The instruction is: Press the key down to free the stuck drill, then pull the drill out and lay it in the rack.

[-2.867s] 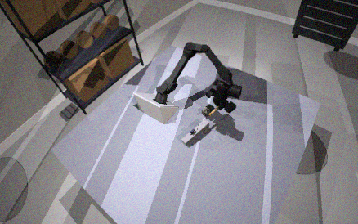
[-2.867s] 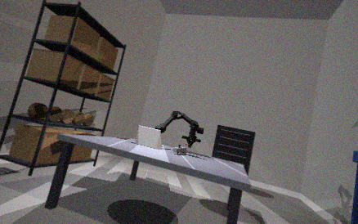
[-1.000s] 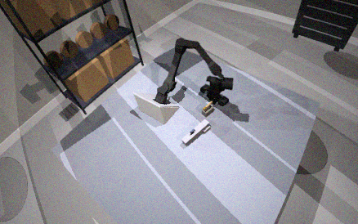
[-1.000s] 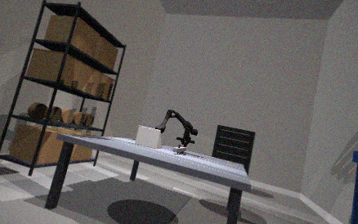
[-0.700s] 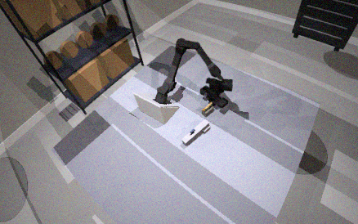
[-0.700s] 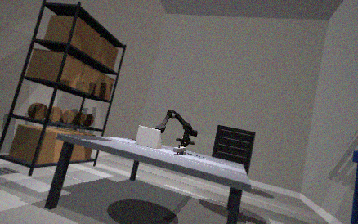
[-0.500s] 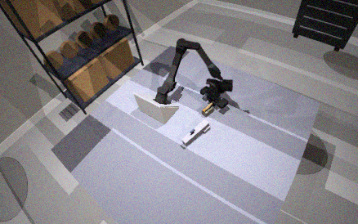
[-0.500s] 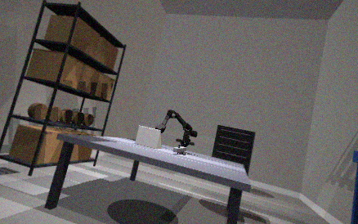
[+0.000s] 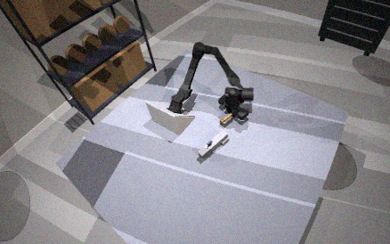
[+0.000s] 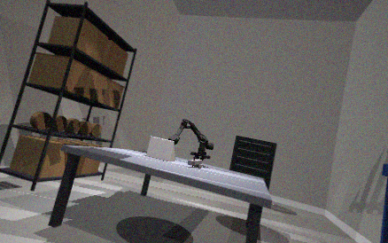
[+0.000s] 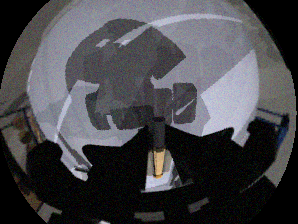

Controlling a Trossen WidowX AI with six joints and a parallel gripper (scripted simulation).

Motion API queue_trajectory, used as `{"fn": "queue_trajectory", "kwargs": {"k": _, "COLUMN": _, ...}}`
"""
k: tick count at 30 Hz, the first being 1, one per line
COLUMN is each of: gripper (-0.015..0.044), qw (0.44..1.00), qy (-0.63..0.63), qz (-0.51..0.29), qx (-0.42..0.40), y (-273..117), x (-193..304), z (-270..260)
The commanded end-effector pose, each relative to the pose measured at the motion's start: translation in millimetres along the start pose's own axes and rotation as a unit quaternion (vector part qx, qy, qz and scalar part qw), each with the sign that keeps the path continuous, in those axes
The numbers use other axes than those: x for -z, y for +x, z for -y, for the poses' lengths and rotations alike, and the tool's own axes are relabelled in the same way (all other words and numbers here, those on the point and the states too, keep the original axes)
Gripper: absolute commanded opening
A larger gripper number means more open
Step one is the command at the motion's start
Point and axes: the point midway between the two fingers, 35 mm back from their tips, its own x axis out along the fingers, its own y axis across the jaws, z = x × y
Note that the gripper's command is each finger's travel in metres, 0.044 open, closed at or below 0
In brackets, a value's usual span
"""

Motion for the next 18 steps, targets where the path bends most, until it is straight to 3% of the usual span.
{"fn": "queue_trajectory", "kwargs": {"k": 1, "gripper": 0.0184, "qw": 1.0, "qy": -0.001, "qz": 0.0, "qx": 0.0, "y": -0.6, "x": -0.1, "z": 0.0}}
{"fn": "queue_trajectory", "kwargs": {"k": 11, "gripper": 0.044, "qw": 1.0, "qy": 0.0, "qz": 0.0, "qx": 0.0, "y": -3.0, "x": -0.1, "z": 0.1}}
{"fn": "queue_trajectory", "kwargs": {"k": 18, "gripper": 0.044, "qw": 1.0, "qy": 0.001, "qz": -0.002, "qx": 0.0, "y": -35.4, "x": 4.4, "z": -2.1}}
